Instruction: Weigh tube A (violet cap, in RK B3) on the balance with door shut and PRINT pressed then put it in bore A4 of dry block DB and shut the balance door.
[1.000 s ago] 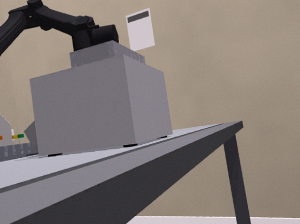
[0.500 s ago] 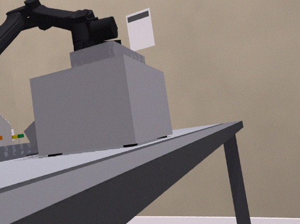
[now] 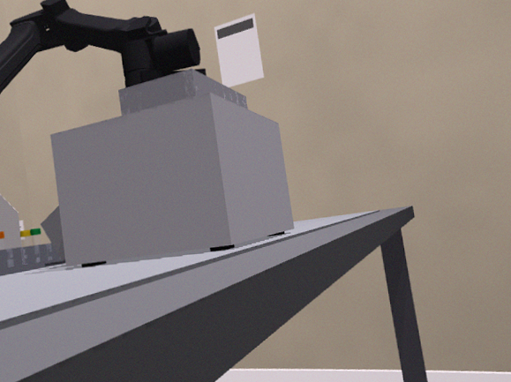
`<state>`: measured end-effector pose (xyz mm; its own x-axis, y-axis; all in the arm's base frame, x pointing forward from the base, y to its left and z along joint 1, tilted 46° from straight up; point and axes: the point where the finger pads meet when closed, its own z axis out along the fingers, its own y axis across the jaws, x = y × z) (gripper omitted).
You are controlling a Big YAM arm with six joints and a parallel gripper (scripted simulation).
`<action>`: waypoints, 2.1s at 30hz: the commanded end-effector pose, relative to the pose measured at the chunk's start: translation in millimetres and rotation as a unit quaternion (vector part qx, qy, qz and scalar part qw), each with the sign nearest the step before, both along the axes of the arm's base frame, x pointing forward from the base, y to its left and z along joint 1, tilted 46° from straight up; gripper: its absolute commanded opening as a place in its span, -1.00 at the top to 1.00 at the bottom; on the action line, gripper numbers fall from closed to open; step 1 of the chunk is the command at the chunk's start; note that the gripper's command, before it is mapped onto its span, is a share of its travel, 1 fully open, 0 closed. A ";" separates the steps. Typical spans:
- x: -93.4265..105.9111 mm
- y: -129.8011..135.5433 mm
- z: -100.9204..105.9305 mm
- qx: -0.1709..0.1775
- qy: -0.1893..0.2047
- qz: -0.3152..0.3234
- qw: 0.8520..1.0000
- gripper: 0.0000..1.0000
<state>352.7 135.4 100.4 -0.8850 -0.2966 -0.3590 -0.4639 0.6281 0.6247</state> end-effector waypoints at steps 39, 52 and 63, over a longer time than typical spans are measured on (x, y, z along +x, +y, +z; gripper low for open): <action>13.7 -15.0 26.4 0.001 -0.025 -0.006 1.000 0.40; 12.4 -31.0 41.7 0.000 -0.026 -0.006 1.000 0.40; 12.3 -42.1 53.0 -0.001 -0.027 -0.006 1.000 0.40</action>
